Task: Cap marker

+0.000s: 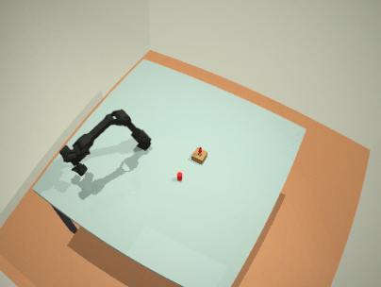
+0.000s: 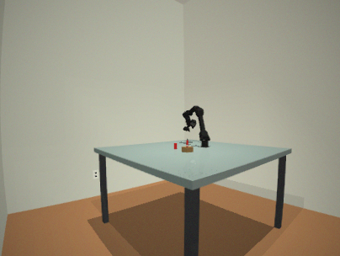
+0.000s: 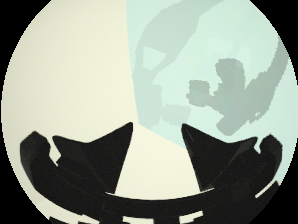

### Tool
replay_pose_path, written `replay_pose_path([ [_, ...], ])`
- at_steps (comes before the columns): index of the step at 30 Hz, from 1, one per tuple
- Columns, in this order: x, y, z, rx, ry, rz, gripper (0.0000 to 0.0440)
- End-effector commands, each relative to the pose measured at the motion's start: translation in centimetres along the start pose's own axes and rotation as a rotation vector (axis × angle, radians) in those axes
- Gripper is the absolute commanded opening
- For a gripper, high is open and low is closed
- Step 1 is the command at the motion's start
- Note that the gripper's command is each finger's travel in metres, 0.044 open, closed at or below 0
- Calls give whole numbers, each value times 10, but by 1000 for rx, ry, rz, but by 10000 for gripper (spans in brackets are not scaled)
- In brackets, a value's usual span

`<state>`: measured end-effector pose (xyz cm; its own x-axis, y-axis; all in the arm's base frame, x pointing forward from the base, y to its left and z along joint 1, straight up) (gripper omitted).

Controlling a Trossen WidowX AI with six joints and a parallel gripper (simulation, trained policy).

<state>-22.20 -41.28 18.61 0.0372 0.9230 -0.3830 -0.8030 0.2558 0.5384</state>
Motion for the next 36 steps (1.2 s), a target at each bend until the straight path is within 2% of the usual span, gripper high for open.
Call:
replay_pose_path([
  [1,1,-12,1,-19,3,2,294],
  [36,-1,-99,28,-135,34,-4,297],
])
Point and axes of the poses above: the point midway between the two fingers, 35 mm back from their tips, its own z axis back along the fingers, its own y axis across the jaws, x = y × z, the point moved 1 cm from there along z, back along the fingers, and after that the axes turned 11 degrees about -z, right-handed, at the moved point
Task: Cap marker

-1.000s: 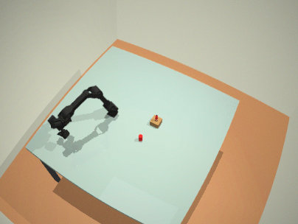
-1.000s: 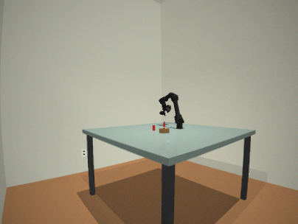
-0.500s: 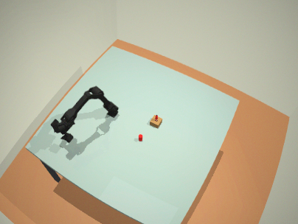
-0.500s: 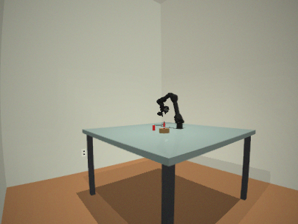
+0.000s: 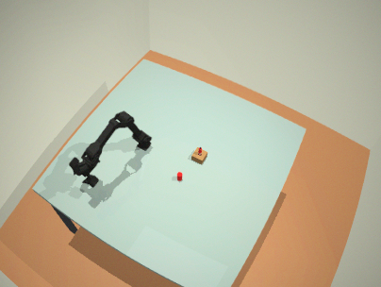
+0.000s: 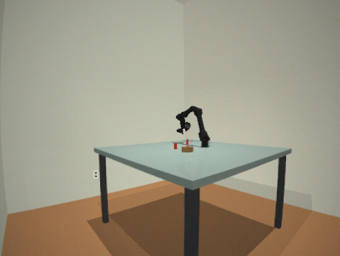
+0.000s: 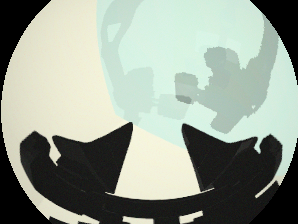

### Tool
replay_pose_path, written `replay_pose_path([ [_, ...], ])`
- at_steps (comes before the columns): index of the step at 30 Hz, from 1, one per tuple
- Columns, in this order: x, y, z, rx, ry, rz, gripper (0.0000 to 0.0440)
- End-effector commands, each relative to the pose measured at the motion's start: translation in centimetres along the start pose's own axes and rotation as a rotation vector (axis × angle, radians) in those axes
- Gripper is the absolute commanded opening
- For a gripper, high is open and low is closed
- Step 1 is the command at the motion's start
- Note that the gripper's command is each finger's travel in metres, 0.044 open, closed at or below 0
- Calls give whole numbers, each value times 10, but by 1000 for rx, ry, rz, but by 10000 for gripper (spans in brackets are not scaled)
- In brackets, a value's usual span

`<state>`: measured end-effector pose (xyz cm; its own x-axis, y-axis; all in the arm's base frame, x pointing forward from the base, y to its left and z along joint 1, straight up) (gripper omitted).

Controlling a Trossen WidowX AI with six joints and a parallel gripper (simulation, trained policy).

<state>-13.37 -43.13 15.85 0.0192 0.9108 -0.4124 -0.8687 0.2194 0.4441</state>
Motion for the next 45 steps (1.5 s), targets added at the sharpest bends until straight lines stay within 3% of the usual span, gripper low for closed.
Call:
replay_pose_path([
  [1,2,-11,1,-17,-2,-3,297],
  [45,14,-109,32,-154,3,-80,302],
])
Point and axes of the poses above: the point midway between the two fingers, 35 mm back from their tips, its own z axis back along the fingers, its own y axis across the jaws, x = y × z, the point moved 1 cm from there along z, back along the fingers, and after that the axes turned 11 degrees about -z, right-handed, at the moved point
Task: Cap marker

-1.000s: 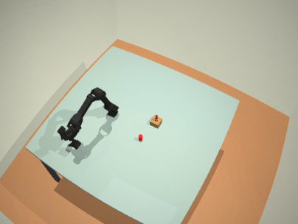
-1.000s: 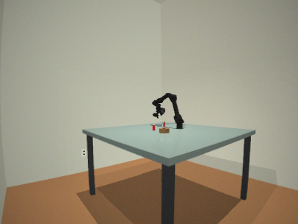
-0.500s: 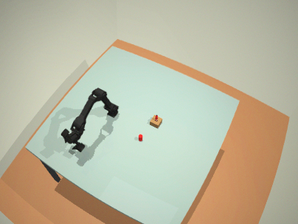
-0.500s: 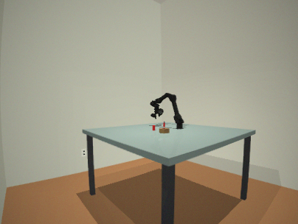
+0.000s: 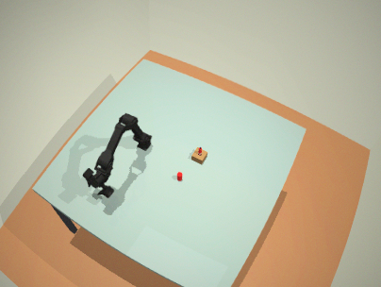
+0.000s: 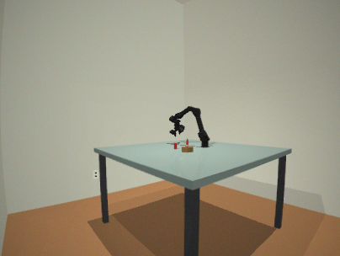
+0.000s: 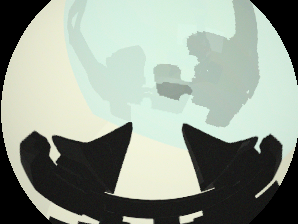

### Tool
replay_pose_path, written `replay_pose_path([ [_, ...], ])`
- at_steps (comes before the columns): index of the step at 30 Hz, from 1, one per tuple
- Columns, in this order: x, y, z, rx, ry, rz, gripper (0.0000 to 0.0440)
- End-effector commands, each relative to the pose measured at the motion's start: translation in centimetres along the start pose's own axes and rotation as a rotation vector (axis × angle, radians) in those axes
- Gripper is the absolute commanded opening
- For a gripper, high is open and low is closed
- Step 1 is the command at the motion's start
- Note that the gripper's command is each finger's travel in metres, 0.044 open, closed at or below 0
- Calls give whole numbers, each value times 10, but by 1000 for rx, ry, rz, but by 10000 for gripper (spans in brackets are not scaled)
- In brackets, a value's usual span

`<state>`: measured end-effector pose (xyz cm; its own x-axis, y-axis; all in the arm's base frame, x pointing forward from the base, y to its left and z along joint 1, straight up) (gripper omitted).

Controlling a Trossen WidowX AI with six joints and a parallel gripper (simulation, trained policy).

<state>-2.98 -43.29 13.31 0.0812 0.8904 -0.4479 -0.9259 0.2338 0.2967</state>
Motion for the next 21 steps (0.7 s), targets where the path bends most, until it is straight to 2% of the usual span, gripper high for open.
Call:
replay_pose_path([
  [1,4,-9,1,-16,-8,-9,302],
  [21,16,-52,15,-78,-13,72,303],
])
Point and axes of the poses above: the point midway between the two fingers, 35 mm back from their tips, its own z axis back along the fingers, its own y axis across the jaws, x = y × z, the point moved 1 cm from there along z, back along the fingers, and after that the axes turned 11 degrees about -z, right-handed, at the moved point
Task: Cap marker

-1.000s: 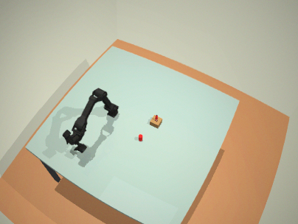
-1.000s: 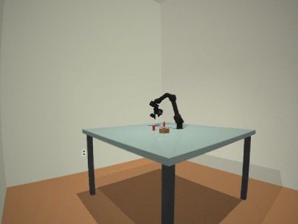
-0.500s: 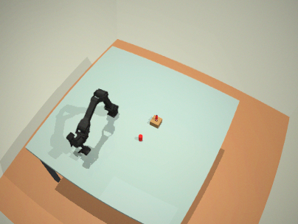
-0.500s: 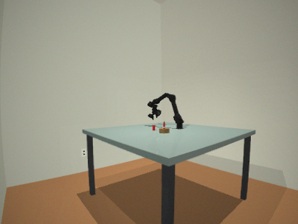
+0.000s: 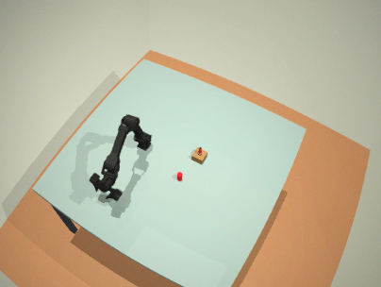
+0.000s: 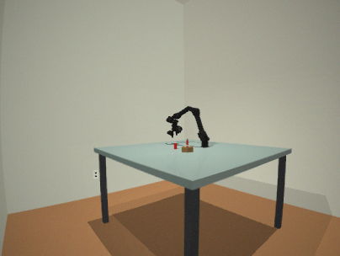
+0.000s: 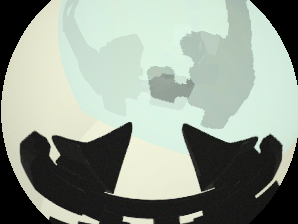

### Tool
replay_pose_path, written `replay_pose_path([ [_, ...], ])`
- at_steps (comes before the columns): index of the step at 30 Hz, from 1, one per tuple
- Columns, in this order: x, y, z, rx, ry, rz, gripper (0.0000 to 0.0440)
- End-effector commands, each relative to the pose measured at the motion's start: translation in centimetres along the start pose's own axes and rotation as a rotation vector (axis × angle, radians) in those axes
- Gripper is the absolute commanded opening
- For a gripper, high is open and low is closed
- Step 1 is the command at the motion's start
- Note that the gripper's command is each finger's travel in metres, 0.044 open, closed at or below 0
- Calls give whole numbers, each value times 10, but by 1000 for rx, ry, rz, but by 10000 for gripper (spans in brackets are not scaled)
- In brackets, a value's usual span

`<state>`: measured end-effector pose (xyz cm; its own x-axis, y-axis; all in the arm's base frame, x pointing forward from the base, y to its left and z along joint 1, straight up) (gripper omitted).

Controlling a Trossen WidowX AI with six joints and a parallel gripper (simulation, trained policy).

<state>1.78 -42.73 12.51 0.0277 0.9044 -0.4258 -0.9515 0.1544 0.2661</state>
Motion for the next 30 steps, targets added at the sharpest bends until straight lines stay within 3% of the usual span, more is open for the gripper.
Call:
replay_pose_path([
  [1,4,-9,2,-15,-6,18,304],
  [30,20,-72,24,-109,-13,163,307],
])
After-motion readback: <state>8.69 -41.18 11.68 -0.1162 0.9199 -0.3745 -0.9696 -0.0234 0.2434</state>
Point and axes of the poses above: the point midway between the two fingers, 35 mm back from their tips, its own z axis back along the fingers, its own y axis across the jaws, x = y × z, the point moved 1 cm from there along z, back along the fingers, and after that the axes turned 11 degrees about -z, right-handed, at the moved point
